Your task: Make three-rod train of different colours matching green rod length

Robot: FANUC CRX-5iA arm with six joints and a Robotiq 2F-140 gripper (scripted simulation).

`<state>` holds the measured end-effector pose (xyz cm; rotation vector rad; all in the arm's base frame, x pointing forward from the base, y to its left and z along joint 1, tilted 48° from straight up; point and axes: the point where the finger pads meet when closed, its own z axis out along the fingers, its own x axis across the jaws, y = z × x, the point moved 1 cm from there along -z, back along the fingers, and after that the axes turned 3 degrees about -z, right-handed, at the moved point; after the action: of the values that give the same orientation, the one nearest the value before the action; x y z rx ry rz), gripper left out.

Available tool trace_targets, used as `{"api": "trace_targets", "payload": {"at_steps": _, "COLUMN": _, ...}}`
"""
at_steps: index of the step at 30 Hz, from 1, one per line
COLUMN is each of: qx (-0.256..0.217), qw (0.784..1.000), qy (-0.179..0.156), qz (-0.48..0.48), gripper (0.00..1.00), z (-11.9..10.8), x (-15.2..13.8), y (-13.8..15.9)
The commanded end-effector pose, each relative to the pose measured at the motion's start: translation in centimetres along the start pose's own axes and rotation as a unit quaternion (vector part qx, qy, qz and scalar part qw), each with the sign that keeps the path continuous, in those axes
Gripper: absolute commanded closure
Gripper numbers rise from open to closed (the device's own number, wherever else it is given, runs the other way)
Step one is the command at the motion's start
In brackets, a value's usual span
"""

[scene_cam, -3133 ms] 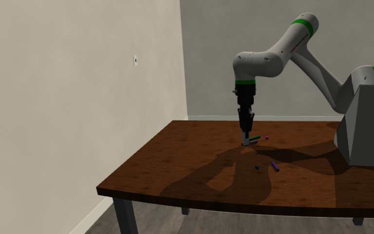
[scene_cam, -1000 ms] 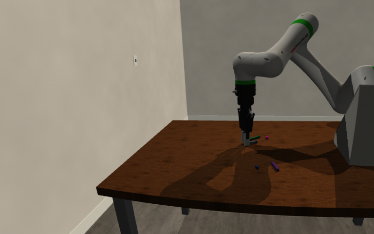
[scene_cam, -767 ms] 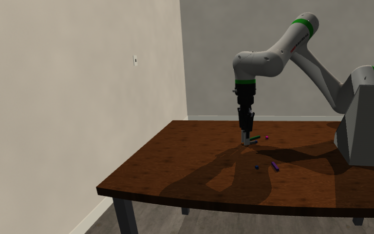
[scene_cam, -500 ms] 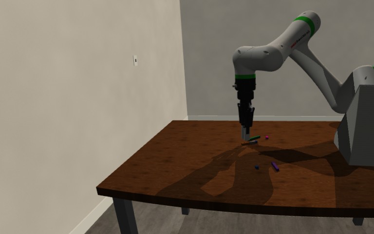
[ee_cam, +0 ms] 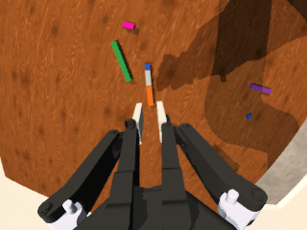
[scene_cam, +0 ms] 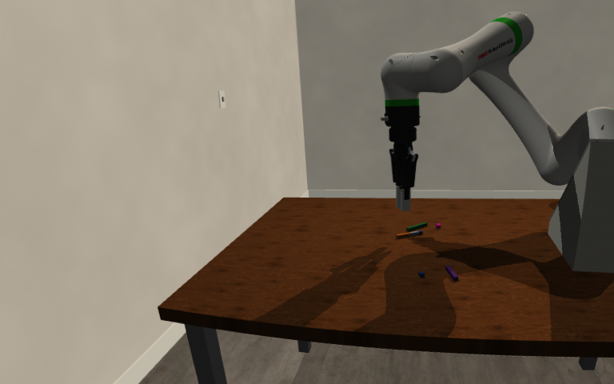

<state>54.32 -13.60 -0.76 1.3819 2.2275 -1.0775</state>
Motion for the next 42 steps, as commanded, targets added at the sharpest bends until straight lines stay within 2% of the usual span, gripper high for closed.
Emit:
{"api": "trace_targets", "payload": {"at_steps": 1, "qx": 0.0, "qw": 1.0, "qy": 0.0, "qz": 0.0, "gripper": 0.85, "z": -0.4, "x": 0.0, "y": 0.0}}
{"api": "trace_targets", "payload": {"at_steps": 3, "qx": 0.0, "qw": 1.0, "qy": 0.0, "qz": 0.0, "gripper": 0.85, "z": -0.4, "x": 0.0, "y": 0.0}}
{"api": "trace_targets", "payload": {"at_steps": 4, "qx": 0.0, "qw": 1.0, "qy": 0.0, "qz": 0.0, "gripper": 0.0, "z": -0.4, "x": 0.0, "y": 0.0}}
{"api": "trace_targets", "payload": {"at_steps": 30, "qx": 0.0, "qw": 1.0, "qy": 0.0, "qz": 0.0, "gripper": 0.0, "z": -0.7, "x": 0.0, "y": 0.0}}
{"api": "trace_targets", "payload": {"at_steps": 35, "qx": 0.0, "qw": 1.0, "qy": 0.0, "qz": 0.0, "gripper": 0.0, "z": -2.1, "x": 0.0, "y": 0.0}}
{"api": "trace_targets", "payload": {"at_steps": 42, "qx": 0.0, "qw": 1.0, "qy": 0.0, "qz": 0.0, "gripper": 0.0, "z": -5.2, "x": 0.0, "y": 0.0}}
